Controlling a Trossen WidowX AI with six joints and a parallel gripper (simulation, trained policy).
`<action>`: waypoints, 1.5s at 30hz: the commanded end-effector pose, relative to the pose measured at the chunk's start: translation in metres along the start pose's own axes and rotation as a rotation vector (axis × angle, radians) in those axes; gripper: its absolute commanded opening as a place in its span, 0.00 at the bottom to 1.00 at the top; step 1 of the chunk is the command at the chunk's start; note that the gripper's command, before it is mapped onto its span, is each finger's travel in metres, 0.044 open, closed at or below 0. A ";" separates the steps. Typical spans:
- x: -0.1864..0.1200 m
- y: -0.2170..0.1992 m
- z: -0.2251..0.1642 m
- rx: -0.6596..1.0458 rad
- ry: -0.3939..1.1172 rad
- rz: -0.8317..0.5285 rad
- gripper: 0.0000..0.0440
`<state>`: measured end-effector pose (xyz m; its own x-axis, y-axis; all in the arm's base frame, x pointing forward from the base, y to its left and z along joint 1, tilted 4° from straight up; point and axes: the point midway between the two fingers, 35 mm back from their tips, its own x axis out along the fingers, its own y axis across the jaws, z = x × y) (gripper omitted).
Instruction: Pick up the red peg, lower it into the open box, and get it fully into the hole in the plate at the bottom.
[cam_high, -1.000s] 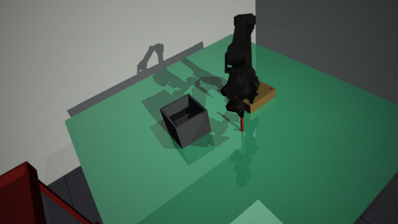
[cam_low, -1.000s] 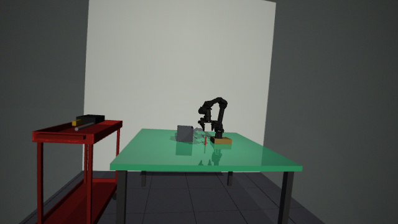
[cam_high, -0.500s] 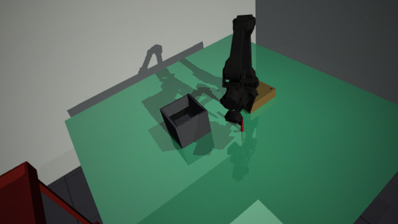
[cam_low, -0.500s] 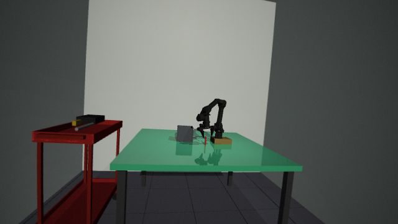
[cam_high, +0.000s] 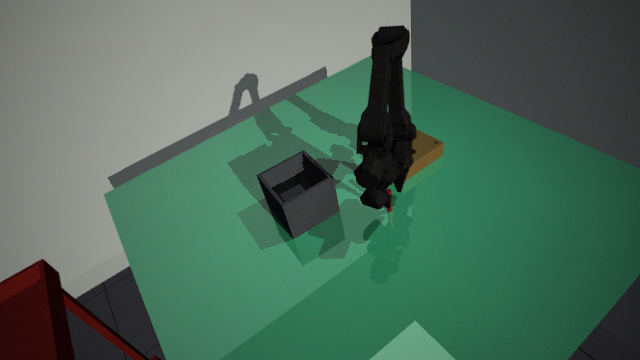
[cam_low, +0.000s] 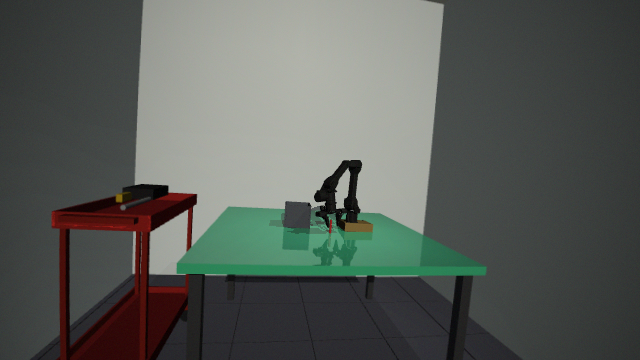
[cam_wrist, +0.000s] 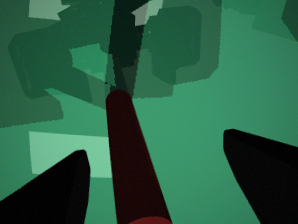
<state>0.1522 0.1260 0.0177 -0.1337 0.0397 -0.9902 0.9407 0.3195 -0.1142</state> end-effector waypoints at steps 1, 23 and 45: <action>0.006 0.001 0.000 -0.004 0.007 -0.005 0.43; -0.018 0.020 -0.012 0.003 0.116 0.103 0.00; -0.085 0.036 -0.012 -0.009 0.185 0.265 0.00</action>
<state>0.1908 0.1461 0.0904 0.0430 0.2848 -0.9576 0.9521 0.2788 0.1256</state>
